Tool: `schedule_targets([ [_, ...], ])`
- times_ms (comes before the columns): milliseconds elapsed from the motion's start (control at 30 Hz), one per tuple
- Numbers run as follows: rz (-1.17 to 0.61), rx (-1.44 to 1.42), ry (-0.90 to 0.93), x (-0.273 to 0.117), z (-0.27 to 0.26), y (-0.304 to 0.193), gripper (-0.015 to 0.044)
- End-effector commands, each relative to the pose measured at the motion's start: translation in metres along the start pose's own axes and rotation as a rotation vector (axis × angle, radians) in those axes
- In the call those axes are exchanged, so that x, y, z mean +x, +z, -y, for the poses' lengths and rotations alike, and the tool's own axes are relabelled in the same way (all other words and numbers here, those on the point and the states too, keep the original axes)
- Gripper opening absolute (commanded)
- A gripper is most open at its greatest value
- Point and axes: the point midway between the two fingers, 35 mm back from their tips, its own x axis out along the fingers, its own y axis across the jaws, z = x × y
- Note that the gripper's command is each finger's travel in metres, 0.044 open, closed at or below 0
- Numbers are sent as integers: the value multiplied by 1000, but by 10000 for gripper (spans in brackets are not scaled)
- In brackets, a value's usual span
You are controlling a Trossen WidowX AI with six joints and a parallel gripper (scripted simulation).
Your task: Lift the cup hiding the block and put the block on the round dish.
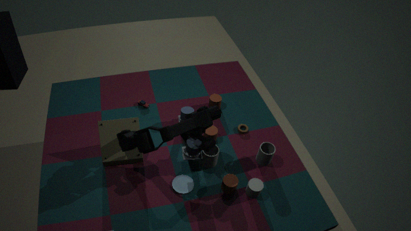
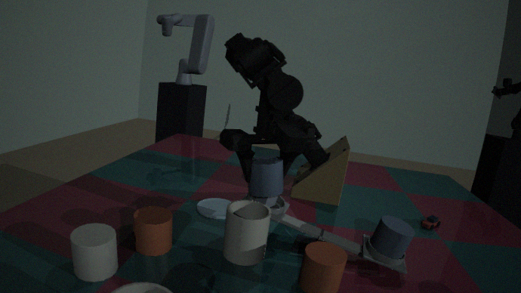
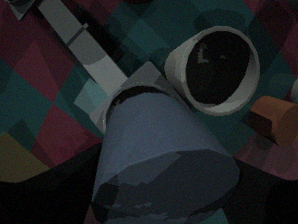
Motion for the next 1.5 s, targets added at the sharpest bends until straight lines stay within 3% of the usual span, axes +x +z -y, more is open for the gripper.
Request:
schedule_targets([
  [0,6,4,-6,-8,2,1,0],
  [1467,-7,1,-12,-50,-2,-7,0],
])
